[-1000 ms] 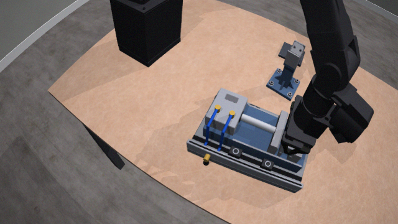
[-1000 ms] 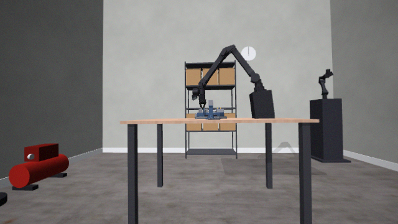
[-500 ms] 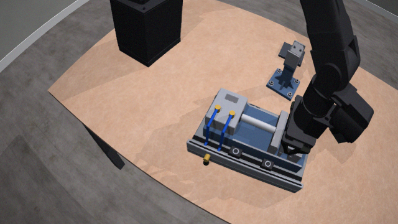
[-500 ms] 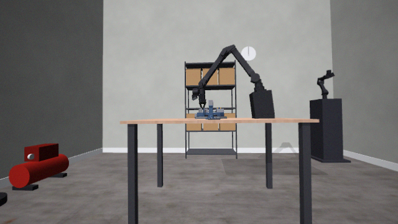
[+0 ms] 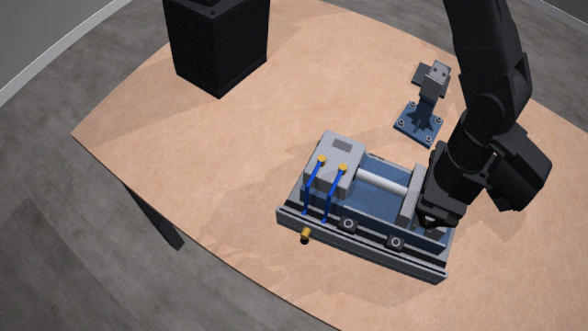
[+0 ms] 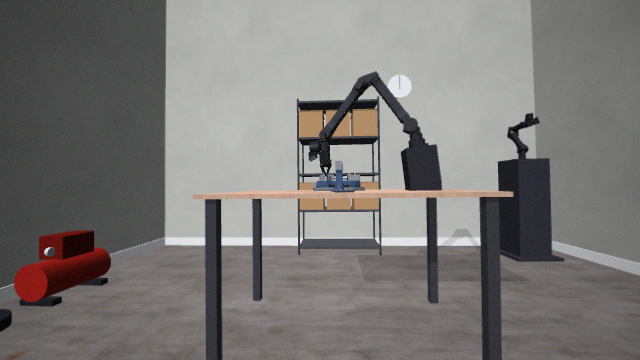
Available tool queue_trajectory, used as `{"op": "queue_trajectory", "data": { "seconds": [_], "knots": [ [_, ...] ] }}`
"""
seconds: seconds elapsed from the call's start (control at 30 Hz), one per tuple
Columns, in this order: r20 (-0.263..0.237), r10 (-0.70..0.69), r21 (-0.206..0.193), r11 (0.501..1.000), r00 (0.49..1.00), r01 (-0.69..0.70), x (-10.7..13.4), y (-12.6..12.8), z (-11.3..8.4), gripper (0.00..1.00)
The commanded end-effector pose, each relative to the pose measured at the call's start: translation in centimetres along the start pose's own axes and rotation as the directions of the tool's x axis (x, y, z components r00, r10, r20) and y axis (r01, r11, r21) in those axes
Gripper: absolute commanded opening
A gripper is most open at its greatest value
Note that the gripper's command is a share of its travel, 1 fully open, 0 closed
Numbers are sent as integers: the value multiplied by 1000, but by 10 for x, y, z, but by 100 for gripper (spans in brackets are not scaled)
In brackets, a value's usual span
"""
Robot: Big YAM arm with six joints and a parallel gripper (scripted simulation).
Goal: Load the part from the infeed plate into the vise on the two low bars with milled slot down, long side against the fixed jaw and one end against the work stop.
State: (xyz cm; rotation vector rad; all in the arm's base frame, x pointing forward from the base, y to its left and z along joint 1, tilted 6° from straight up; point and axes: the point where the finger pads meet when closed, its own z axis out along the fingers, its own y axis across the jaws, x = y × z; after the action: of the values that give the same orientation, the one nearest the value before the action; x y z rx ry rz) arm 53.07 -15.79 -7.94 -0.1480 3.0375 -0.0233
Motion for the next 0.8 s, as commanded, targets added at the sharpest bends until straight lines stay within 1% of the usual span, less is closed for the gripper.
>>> {"op": "queue_trajectory", "data": {
  "seconds": [0.0, 0.23, 0.77],
  "knots": [
    [44, -1, 16, 1000, 999, 1, -21, -1, -10, 0],
    [32, -1, 12, 1000, 999, 1, -16, 0, -2, 0],
    [32, -1, 11, 1000, 999, 1, -15, 1, -2, 0]
  ]
}}
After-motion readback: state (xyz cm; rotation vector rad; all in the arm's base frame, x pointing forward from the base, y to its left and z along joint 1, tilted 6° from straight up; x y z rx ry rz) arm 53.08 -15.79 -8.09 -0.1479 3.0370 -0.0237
